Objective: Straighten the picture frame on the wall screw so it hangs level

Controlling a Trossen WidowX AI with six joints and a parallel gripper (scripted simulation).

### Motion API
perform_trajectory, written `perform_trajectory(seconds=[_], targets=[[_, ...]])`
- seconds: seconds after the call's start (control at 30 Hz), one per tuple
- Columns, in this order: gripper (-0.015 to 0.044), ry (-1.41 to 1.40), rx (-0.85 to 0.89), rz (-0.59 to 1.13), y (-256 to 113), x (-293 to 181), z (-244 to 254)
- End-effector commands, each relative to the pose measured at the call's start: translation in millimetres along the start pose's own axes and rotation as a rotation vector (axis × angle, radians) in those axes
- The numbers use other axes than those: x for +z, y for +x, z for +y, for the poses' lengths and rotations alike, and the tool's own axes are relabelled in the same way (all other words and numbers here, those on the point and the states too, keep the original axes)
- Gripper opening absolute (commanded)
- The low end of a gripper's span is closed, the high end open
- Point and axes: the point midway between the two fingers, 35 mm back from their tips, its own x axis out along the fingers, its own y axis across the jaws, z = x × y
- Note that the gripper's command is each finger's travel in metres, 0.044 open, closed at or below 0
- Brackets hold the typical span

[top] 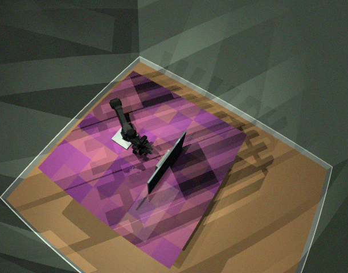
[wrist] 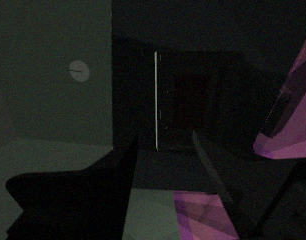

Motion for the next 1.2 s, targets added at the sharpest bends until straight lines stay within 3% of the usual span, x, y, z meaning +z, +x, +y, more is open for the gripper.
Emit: perform_trajectory(seconds=[0.0, 0.2, 1.17], targets=[[0.0260, 0.008, -0.005, -0.001, 23, 2, 0], [0.0260, 0.009, -0.003, -0.001, 59, -2, -5], [0.0260, 0.009, -0.002, -0.002, 72, -2, -5]])
